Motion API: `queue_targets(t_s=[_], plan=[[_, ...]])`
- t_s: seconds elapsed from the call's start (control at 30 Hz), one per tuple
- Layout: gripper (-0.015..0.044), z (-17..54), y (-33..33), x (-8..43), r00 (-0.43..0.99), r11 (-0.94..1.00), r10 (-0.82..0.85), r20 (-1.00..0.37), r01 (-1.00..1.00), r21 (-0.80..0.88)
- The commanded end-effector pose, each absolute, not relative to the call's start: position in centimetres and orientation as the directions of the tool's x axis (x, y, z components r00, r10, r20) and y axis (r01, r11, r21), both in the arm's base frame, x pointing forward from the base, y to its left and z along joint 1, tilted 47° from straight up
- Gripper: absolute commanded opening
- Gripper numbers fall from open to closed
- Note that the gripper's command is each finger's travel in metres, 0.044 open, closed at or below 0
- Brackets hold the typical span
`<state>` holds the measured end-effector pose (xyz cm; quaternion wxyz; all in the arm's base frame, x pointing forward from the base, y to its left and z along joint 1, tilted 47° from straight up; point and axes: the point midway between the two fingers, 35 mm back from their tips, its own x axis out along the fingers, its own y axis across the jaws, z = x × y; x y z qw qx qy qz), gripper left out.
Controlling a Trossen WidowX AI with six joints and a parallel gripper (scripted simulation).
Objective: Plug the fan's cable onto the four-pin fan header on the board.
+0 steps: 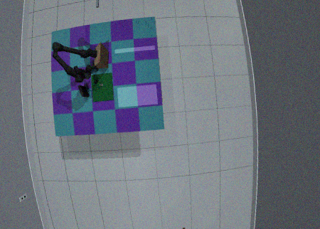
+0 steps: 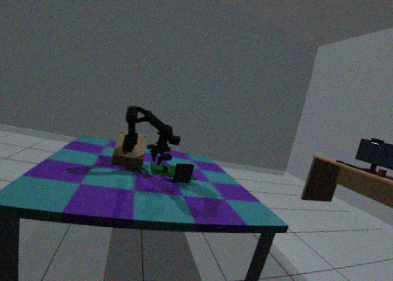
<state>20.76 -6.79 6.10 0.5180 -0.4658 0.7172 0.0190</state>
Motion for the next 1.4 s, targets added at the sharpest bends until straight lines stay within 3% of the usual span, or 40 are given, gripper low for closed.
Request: queue_targets(t_s=[0.0, 0.2, 0.37, 0.5, 0.7, 0.9, 1.07, 1.37], plan=[[0.0205, 6.9, -6.5, 21.5, 0.017, 0.520, -0.708, -0.706, -0.664, -0.537], [0.0205, 6.9, -6.4, 21.6, 0.022, 0.517, -0.708, -0.706, -0.664, -0.540], [0.0336, 7.1, -6.1, 21.9, 0.026, 0.538, -0.712, -0.702, -0.622, -0.568], [0.0440, 7.7, -4.1, 23.7, 0.036, 0.642, -0.713, -0.700, -0.370, -0.672], [0.0440, 8.6, -0.8, 25.9, 0.047, 0.697, -0.717, -0.696, 0.085, -0.712], [0.0440, 9.2, 2.5, 27.4, 0.048, 0.604, -0.724, -0.688, 0.524, -0.600], [0.0440, 9.4, 3.9, 27.9, 0.048, 0.525, -0.728, -0.683, 0.680, -0.512], [0.0440, 9.4, 4.0, 27.9, 0.048, 0.519, -0.729, -0.683, 0.690, -0.505]])
